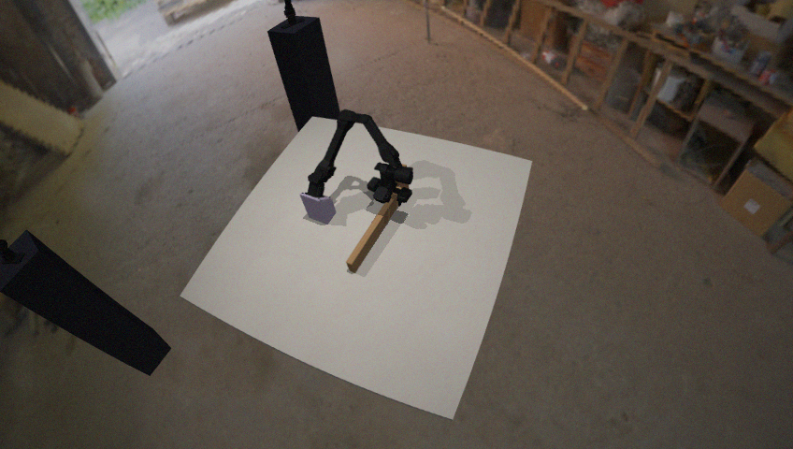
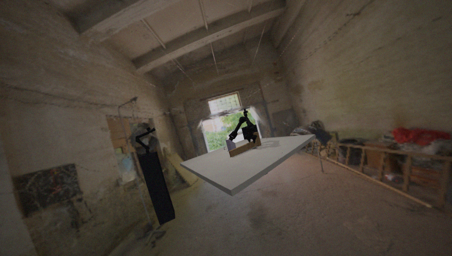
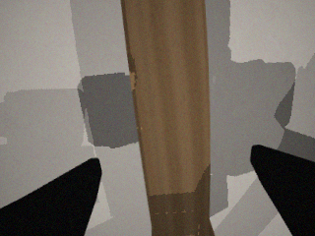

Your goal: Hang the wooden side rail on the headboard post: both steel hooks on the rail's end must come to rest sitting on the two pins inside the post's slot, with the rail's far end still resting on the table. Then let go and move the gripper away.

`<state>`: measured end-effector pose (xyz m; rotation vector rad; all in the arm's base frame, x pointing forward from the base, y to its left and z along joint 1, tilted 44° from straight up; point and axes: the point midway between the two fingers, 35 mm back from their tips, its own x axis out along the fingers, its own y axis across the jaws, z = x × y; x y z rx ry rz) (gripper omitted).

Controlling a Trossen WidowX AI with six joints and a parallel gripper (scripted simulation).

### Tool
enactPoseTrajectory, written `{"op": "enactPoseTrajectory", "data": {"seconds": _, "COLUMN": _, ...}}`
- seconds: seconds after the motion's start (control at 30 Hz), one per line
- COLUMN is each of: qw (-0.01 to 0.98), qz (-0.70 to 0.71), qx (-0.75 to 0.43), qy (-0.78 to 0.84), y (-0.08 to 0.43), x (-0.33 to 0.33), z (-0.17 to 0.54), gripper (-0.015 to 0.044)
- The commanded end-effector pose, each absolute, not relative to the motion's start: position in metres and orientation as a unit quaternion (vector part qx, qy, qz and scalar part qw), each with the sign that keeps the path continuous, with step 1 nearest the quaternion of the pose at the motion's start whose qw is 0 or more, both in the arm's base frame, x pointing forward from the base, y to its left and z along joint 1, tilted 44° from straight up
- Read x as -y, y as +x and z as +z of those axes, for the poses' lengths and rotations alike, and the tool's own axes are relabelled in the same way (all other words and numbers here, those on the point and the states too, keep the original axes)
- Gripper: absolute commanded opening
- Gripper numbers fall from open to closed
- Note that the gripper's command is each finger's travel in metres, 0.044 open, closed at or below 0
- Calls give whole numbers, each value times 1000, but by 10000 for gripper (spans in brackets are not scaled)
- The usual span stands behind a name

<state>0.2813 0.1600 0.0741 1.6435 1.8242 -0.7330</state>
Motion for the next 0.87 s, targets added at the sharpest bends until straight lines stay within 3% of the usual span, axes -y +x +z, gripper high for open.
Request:
{"op": "enactPoseTrajectory", "data": {"seconds": 0.0, "qw": 289, "qz": -263, "qx": -683, "qy": 617, "y": 284, "x": -155, "z": 86, "gripper": 440}}
{"op": "enactPoseTrajectory", "data": {"seconds": 0.83, "qw": 290, "qz": -264, "qx": -681, "qy": 618, "y": 289, "x": -135, "z": 69, "gripper": 440}}
